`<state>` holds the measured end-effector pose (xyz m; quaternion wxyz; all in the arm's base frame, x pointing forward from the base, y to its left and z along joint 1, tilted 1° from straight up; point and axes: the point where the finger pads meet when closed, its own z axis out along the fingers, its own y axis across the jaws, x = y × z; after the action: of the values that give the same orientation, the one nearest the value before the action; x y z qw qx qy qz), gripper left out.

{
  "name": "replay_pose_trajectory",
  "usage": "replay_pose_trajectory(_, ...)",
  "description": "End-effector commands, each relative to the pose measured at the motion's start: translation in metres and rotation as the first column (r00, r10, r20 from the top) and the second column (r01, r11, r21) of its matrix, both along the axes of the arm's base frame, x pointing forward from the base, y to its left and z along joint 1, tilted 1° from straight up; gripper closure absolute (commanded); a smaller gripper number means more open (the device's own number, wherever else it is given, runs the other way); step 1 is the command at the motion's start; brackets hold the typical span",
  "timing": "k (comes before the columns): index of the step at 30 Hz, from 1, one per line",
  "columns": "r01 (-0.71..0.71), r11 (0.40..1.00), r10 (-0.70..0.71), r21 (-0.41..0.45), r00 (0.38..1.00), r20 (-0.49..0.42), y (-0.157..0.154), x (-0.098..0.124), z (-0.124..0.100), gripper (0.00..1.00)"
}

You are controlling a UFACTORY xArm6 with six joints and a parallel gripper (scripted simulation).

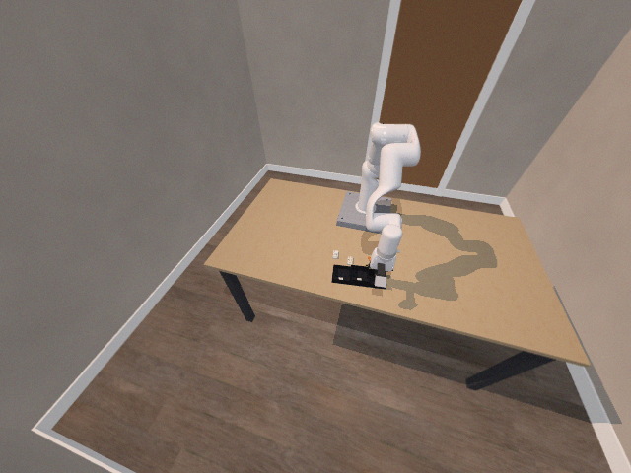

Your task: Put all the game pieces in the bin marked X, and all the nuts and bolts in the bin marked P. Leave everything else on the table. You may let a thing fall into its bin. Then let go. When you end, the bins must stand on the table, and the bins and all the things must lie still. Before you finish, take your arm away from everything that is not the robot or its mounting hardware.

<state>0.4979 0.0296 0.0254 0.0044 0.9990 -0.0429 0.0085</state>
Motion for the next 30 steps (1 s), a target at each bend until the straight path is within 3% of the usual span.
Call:
replay_pose_trajectory(1,0.000,1.000,0.000,0.000,1.000,0.004,0.000,0.001,0.007,0.93)
replay_pose_trajectory(8,0.000,1.000,0.000,0.000,1.000,0.004,0.000,0.001,0.034,0.93)
replay_pose_trajectory(11,0.000,1.000,0.000,0.000,1.000,0.004,0.000,0.001,0.034,0.93)
replay_pose_trajectory(15,0.000,1.000,0.000,0.000,1.000,0.004,0.001,0.000,0.068,0.93)
replay_pose_trajectory(17,0.000,1.000,0.000,0.000,1.000,0.004,0.001,0.000,0.068,0.93)
replay_pose_trajectory(28,0.000,1.000,0.000,0.000,1.000,0.004,0.002,-0.002,0.159,0.93)
replay_pose_trajectory(30,0.000,1.000,0.000,0.000,1.000,0.004,0.002,-0.002,0.159,0.93)
